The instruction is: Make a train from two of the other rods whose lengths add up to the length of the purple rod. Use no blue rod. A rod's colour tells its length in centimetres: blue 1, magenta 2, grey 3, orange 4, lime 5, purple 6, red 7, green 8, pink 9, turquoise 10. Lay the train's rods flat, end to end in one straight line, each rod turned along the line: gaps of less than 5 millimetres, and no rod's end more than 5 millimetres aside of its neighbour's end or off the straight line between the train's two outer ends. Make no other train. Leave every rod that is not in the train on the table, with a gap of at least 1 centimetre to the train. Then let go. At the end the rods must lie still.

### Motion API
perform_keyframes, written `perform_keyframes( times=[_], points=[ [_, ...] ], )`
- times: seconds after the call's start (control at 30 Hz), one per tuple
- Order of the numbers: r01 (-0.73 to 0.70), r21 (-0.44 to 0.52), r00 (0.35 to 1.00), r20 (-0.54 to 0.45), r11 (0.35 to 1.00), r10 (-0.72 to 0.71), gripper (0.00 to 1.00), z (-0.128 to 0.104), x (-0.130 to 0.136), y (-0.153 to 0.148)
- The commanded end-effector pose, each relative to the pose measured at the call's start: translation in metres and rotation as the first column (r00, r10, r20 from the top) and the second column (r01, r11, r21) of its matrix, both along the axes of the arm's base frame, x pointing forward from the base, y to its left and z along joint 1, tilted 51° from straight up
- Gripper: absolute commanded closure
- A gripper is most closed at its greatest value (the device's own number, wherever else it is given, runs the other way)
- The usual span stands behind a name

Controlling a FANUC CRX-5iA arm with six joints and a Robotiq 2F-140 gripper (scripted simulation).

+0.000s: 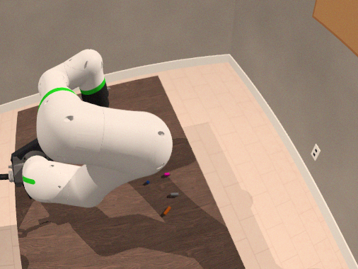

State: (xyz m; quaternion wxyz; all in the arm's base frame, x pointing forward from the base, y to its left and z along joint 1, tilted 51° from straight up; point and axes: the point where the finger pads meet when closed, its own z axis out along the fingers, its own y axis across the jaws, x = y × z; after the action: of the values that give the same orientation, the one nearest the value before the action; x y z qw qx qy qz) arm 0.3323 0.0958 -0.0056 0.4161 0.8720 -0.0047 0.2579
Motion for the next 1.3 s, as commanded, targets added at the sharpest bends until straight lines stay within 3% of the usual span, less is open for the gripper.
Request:
perform_keyframes(
  times=[0.0,0.17,0.2,0.27,0.33,0.37,0.63,0.77,1.27],
  points=[
    [-0.072,-0.053,0.988,-0.141,0.996,0.064,0.00,-0.011,0.024,-0.017],
    [-0.119,-0.078,0.970,-0.220,0.990,0.100,0.00,-0.018,0.034,-0.028],
    [-0.166,-0.096,0.946,-0.296,0.981,0.132,0.00,-0.024,0.043,-0.039],
    [-0.200,-0.106,0.925,-0.347,0.974,0.152,0.00,-0.028,0.049,-0.046],
    [-0.200,-0.106,0.925,-0.347,0.974,0.152,0.00,-0.028,0.049,-0.046],
    [-0.245,-0.114,0.892,-0.415,0.963,0.178,0.00,-0.034,0.055,-0.057],
    [-0.368,-0.112,0.774,-0.587,0.923,0.237,0.00,-0.050,0.069,-0.086],
    [-0.451,-0.088,0.669,-0.692,0.888,0.271,0.00,-0.063,0.075,-0.107],
    [-0.472,-0.079,0.639,-0.717,0.878,0.279,0.00,-0.066,0.077,-0.113]
  ],
)
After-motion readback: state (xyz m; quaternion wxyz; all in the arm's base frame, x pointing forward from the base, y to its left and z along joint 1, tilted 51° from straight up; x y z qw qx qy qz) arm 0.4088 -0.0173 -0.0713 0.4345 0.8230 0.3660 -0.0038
